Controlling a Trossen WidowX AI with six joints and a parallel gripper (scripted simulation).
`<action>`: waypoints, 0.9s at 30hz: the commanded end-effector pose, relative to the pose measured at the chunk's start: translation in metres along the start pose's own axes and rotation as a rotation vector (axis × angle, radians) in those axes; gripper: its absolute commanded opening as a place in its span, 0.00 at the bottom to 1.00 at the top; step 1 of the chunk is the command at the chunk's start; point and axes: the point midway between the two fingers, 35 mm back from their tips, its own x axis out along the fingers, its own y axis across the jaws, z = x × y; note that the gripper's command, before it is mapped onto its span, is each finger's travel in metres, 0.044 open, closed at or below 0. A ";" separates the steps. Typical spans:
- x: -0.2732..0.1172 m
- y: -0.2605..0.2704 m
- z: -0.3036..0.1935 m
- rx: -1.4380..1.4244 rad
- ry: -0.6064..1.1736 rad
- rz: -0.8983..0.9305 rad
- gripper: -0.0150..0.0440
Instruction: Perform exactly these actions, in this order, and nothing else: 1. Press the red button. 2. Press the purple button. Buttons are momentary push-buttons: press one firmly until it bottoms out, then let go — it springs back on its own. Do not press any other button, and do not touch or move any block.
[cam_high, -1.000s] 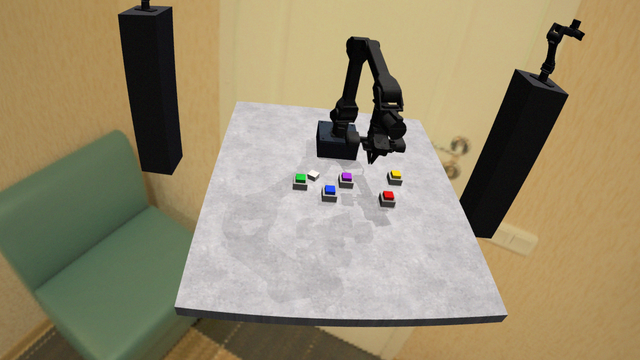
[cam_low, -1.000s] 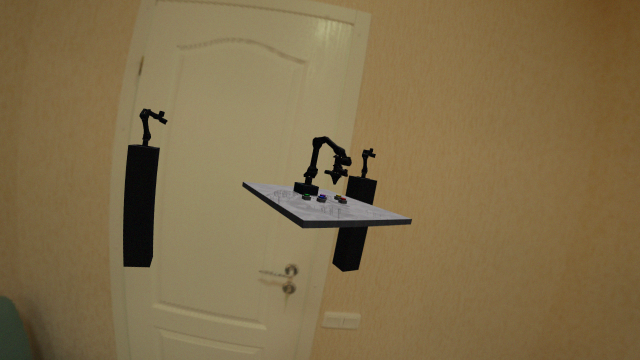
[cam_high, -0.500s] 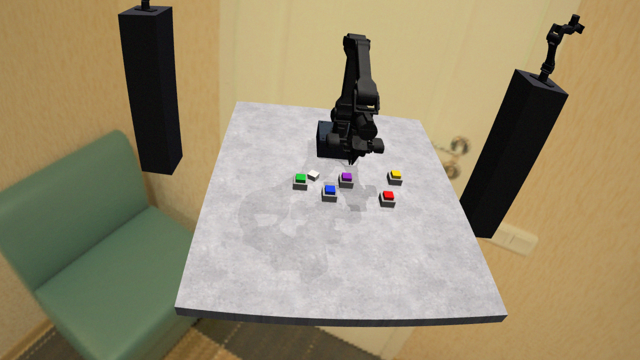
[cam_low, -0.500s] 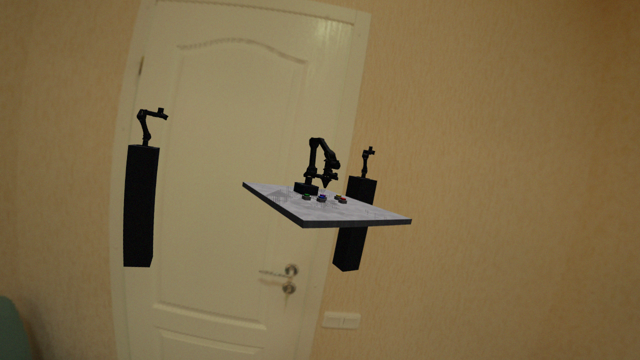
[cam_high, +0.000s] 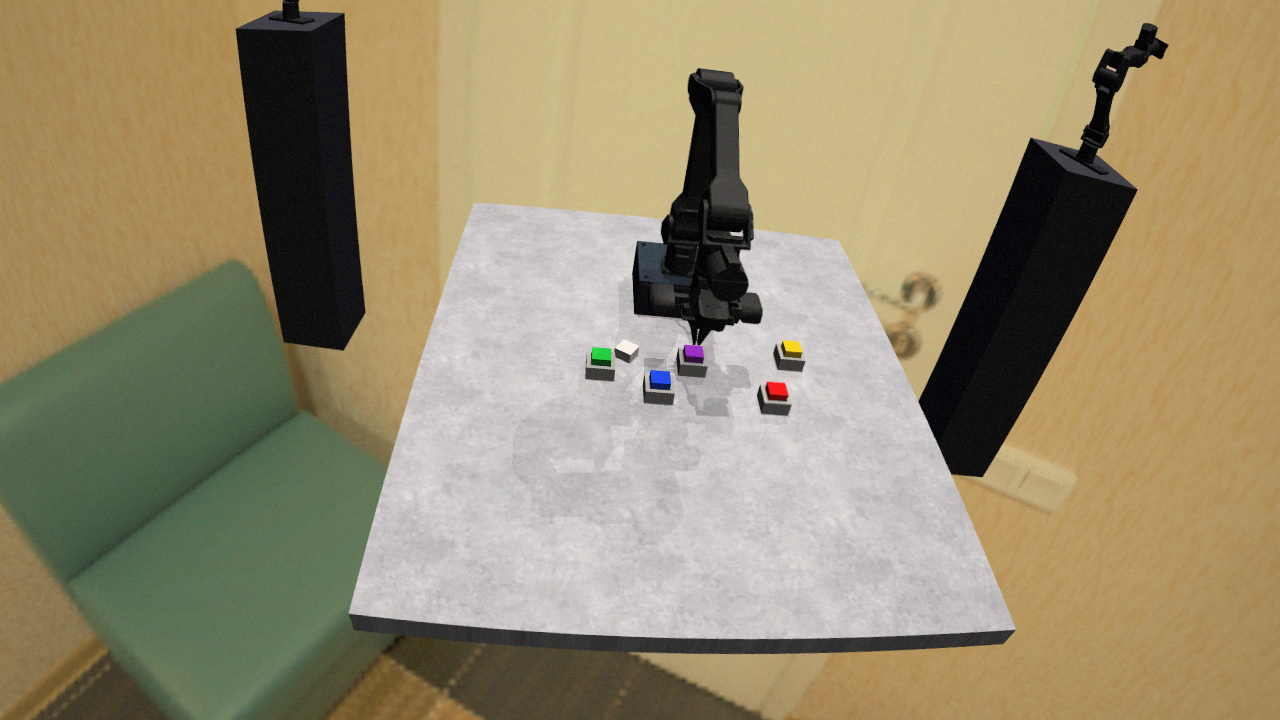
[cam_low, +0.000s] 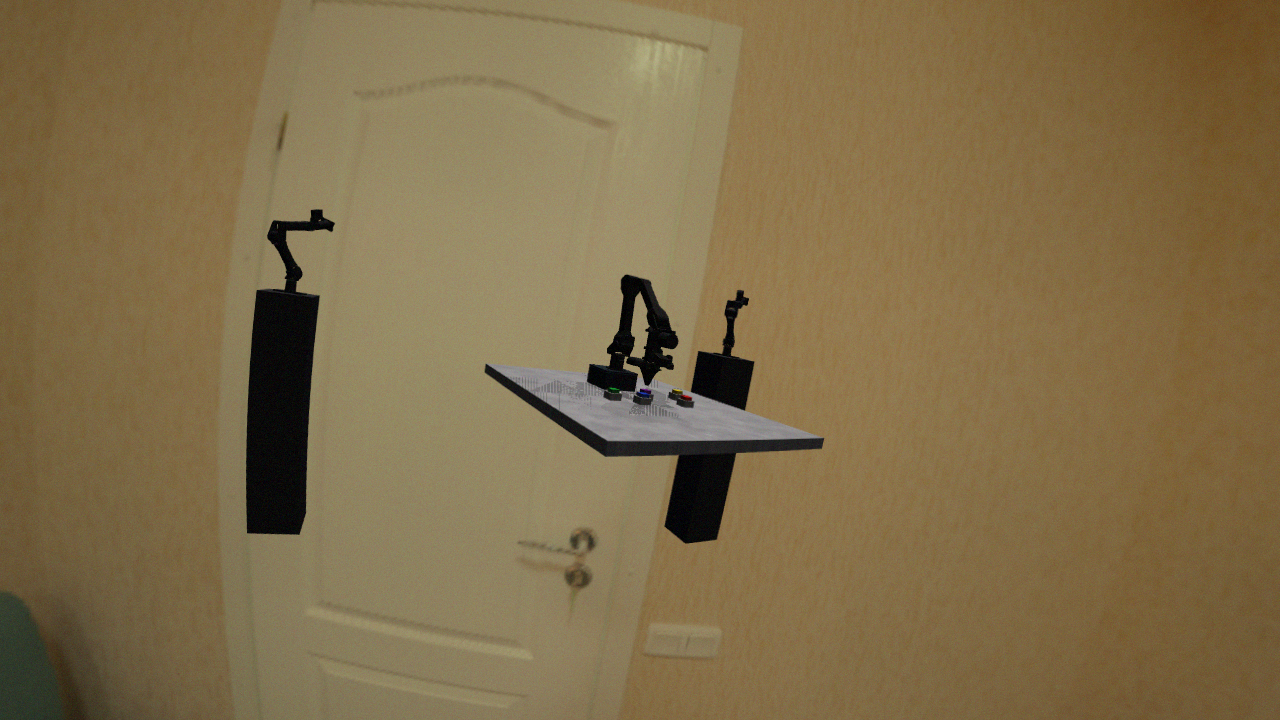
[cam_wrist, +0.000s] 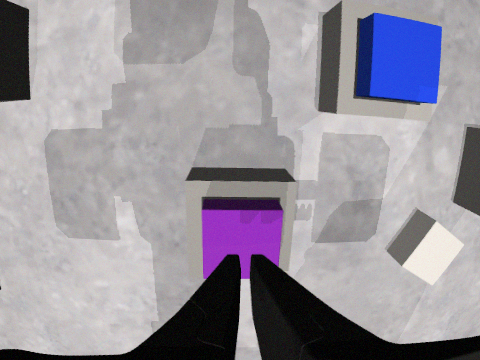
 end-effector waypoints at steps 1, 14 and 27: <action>0.008 0.000 -0.001 -0.004 0.002 0.000 0.29; 0.025 0.000 -0.002 -0.004 0.003 0.000 0.29; 0.025 0.000 -0.002 -0.004 0.003 0.000 0.29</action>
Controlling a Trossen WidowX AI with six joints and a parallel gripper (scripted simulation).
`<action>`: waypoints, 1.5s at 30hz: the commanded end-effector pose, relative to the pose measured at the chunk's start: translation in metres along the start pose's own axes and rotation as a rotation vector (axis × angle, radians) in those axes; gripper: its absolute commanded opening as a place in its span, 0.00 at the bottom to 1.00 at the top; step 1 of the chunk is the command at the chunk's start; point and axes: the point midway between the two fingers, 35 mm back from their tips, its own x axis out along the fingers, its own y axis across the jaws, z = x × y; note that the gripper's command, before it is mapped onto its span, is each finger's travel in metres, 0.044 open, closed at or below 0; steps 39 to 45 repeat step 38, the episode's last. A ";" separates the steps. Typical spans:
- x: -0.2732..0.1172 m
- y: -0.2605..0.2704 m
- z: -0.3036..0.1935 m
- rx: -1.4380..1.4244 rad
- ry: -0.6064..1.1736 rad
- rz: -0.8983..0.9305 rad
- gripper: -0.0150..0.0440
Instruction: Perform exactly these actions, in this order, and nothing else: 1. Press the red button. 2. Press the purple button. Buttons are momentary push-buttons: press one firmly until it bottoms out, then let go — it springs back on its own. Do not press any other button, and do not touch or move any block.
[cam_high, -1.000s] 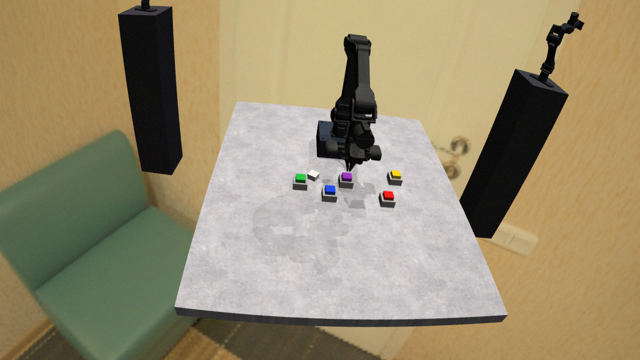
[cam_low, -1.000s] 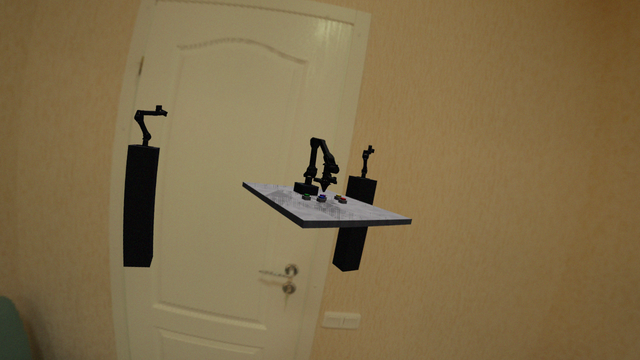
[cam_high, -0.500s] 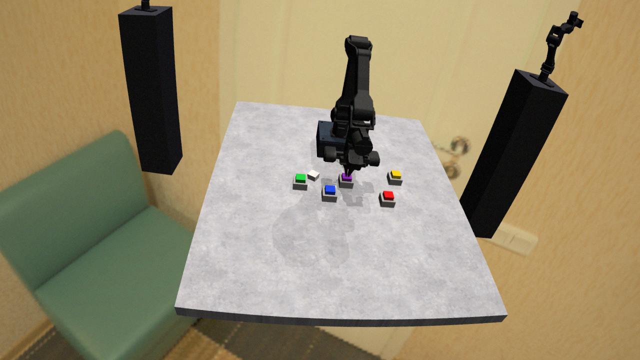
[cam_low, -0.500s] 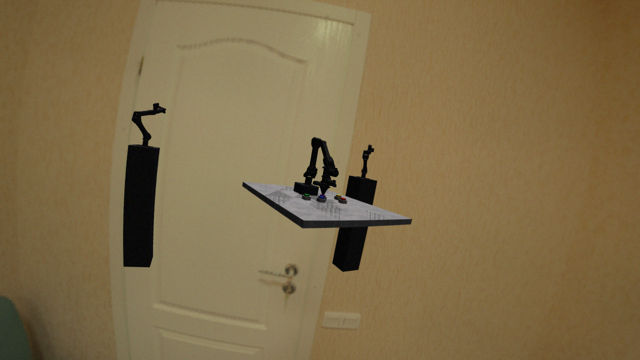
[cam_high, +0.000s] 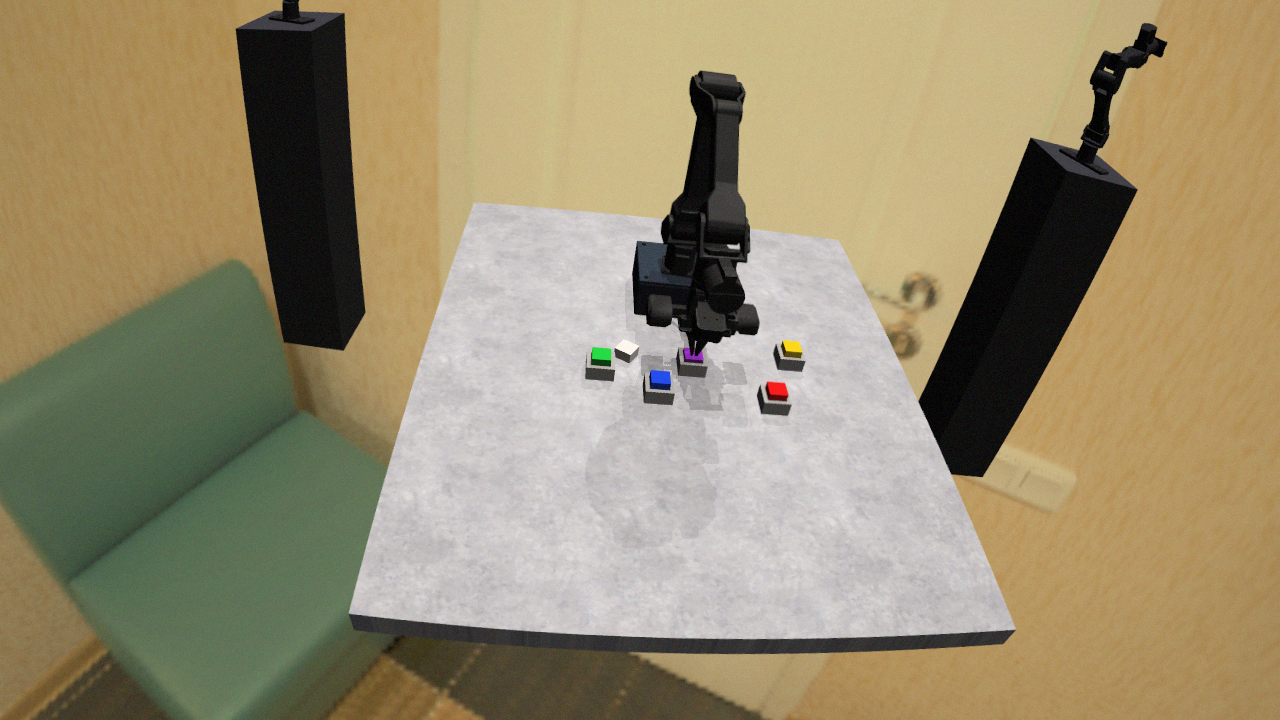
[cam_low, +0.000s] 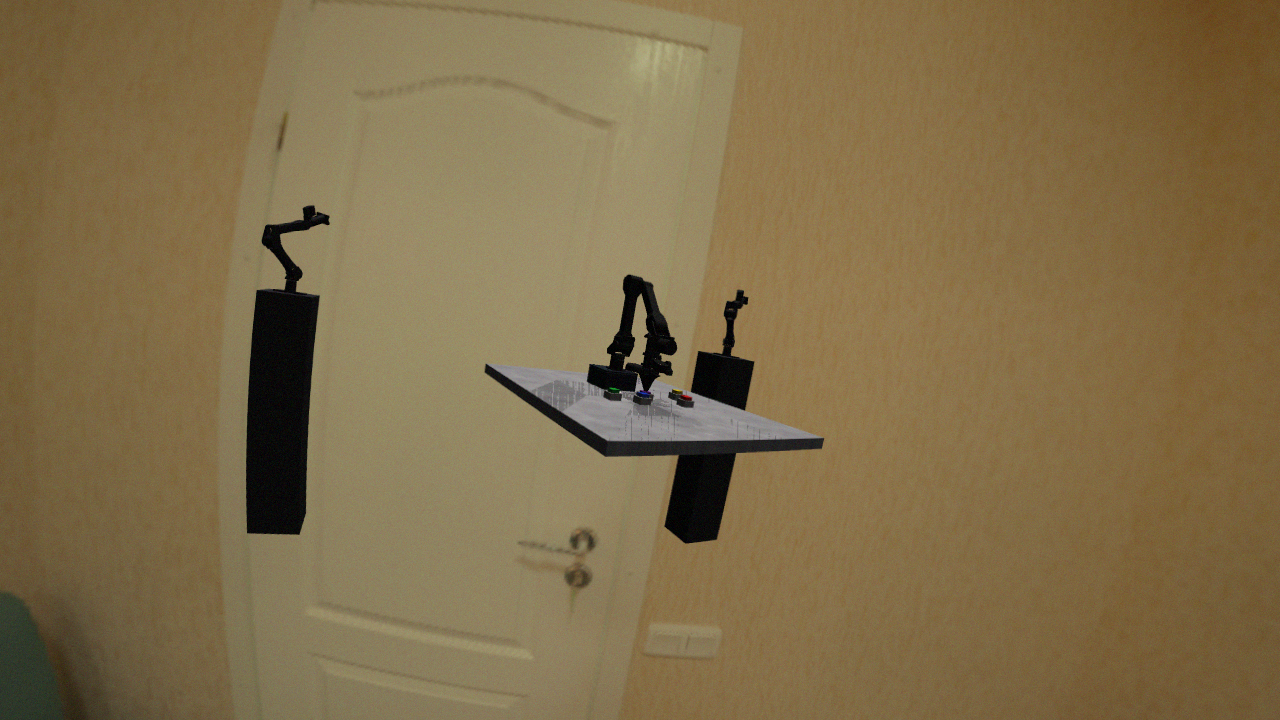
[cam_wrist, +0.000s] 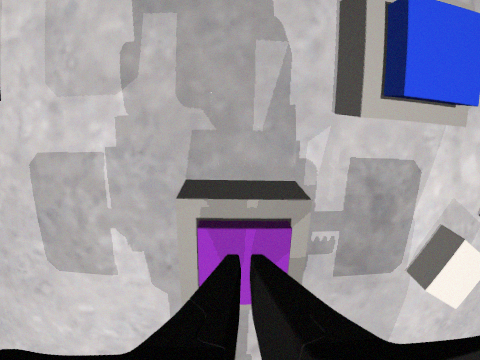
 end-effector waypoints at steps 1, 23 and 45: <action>0.001 0.000 -0.001 -0.003 0.004 0.000 0.29; -0.063 0.078 0.031 -0.005 -0.007 0.011 0.69; -0.097 0.184 0.025 -0.003 0.002 0.016 0.93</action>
